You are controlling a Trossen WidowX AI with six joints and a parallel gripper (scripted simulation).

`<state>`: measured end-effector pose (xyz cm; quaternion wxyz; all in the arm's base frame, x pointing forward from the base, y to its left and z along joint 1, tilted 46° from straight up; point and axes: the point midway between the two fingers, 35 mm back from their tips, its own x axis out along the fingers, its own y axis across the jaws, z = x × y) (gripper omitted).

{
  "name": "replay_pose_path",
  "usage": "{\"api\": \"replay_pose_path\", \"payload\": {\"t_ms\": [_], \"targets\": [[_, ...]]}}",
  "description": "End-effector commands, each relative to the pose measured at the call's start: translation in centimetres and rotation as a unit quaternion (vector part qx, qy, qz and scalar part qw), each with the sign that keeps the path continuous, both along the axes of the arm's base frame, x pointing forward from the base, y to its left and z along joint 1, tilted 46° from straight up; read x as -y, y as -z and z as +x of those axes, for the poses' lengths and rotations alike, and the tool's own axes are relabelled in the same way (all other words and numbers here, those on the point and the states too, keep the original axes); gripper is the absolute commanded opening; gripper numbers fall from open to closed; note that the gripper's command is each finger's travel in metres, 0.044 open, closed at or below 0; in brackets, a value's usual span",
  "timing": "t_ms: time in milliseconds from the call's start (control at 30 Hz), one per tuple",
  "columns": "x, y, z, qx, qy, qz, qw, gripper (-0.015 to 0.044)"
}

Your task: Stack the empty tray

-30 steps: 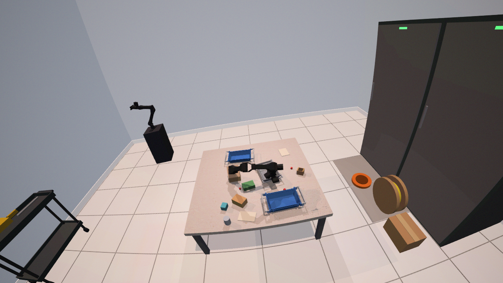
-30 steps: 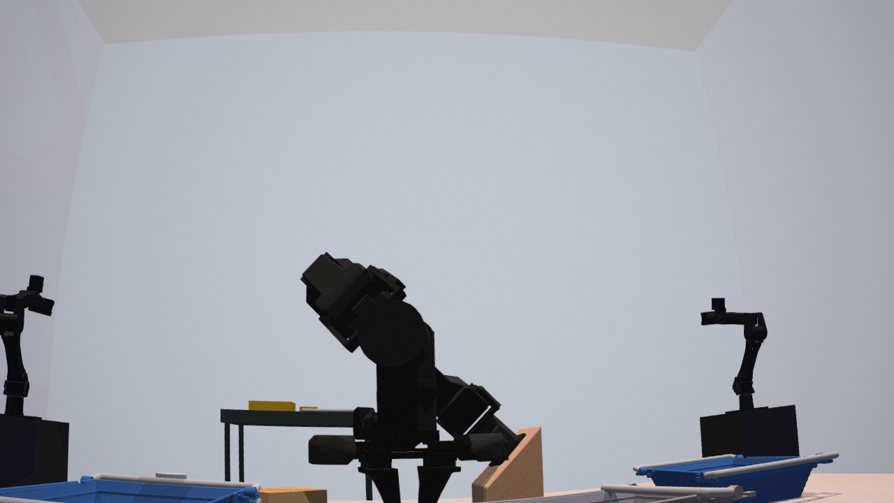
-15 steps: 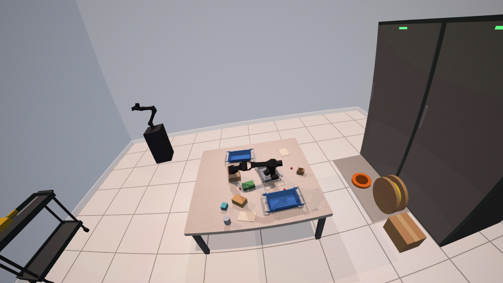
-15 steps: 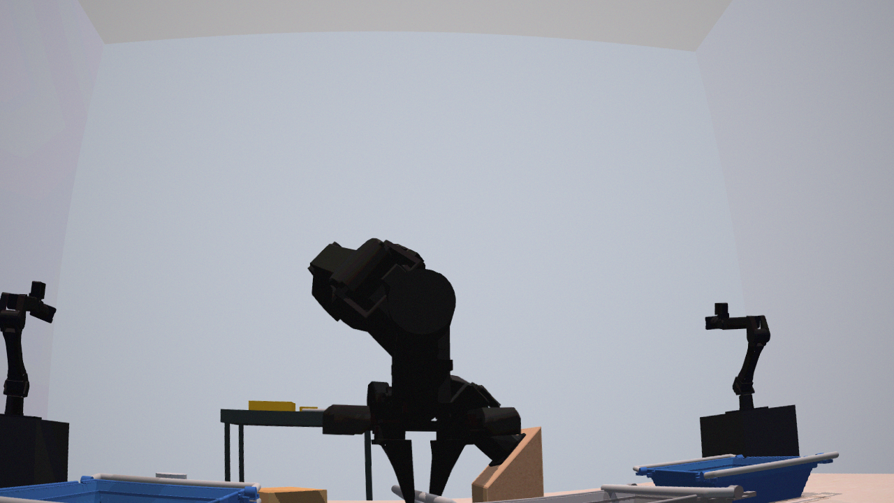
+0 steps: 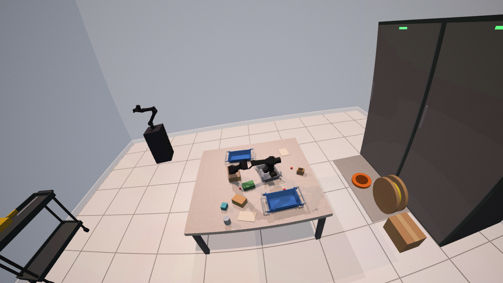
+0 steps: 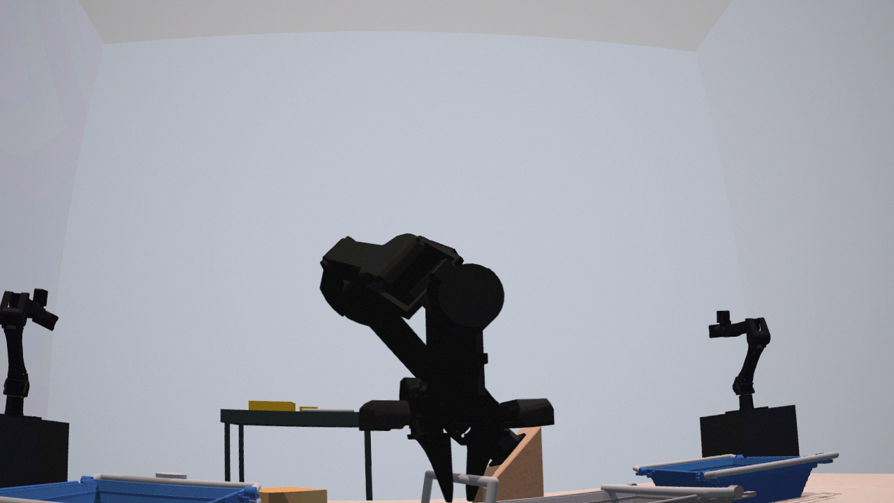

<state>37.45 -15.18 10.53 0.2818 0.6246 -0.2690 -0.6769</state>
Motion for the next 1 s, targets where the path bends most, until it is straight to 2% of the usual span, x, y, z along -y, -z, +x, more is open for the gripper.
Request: {"api": "replay_pose_path", "payload": {"t_ms": [0,200,533,967], "targets": [[-0.4,1.8,-0.1,-0.004,0.001,0.002,1.0,0.0088],[-0.3,3.3,-0.3,-0.004,0.001,0.002,1.0,0.0088],[-3.1,0.0,0.0,-0.004,0.001,0.003,1.0,0.0088],[-2.9,0.7,0.1,-0.007,-0.001,0.005,1.0,0.0088]]}}
